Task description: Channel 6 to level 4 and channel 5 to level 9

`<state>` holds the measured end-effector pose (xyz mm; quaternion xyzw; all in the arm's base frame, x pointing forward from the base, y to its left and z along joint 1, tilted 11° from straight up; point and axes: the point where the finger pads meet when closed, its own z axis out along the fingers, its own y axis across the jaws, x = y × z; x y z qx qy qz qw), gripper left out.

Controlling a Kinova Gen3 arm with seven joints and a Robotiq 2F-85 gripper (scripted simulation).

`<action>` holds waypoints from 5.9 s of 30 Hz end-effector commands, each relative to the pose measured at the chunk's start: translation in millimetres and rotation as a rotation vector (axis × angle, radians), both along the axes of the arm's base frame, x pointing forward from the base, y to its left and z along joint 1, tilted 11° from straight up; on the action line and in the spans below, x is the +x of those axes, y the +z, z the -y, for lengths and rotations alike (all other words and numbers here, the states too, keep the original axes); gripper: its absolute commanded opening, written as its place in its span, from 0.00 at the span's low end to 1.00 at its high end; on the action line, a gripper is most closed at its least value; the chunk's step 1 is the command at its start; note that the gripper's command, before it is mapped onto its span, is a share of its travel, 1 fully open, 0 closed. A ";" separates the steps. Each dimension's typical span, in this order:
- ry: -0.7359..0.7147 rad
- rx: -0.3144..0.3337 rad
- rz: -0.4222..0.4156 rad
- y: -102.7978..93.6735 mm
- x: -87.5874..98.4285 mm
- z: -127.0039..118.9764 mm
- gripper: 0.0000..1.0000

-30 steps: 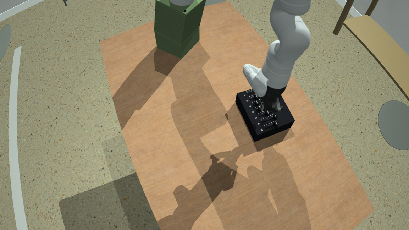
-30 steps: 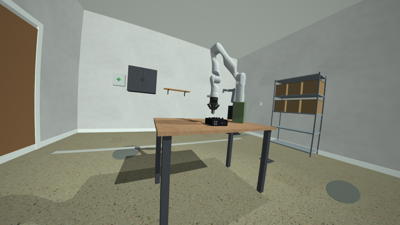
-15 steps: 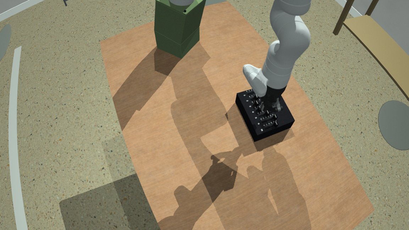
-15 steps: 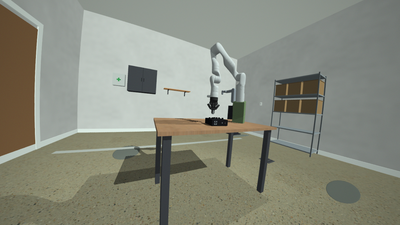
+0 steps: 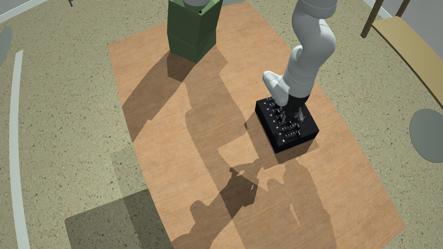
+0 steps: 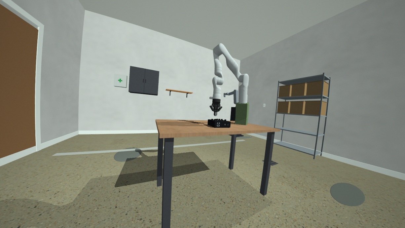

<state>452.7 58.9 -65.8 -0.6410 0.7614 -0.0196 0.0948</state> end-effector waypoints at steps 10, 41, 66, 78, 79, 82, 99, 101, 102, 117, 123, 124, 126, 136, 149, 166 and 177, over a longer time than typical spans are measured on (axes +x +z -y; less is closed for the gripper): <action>0.003 0.000 0.000 -6.8 1.0 -1.7 0.00; 0.003 0.000 0.000 -18.5 3.3 -2.7 0.00; 0.003 0.000 0.000 -18.5 3.3 -2.7 0.00; 0.003 0.000 0.000 -18.5 3.3 -2.7 0.00; 0.003 0.000 0.000 -18.5 3.3 -2.7 0.00; 0.003 0.000 0.000 -18.5 3.4 -2.7 0.00; 0.003 0.000 0.000 -18.4 4.0 -2.7 0.00; 0.003 0.000 0.000 -18.4 4.0 -2.7 0.00; 0.003 0.000 0.000 -18.4 4.0 -2.7 0.00; 0.003 0.000 0.000 -18.4 4.0 -2.7 0.00; 0.003 0.000 0.000 -18.4 4.0 -2.7 0.00; 0.003 0.000 0.000 -18.4 4.0 -2.7 0.00; 0.003 0.000 0.000 -18.4 4.0 -2.7 0.00; 0.003 0.000 0.000 -19.4 4.2 -2.8 0.00; 0.003 0.000 0.000 -26.4 5.4 -3.5 0.00; 0.003 0.000 0.000 -30.2 6.0 -3.8 0.00; 0.003 0.000 0.000 -30.2 6.0 -4.0 0.00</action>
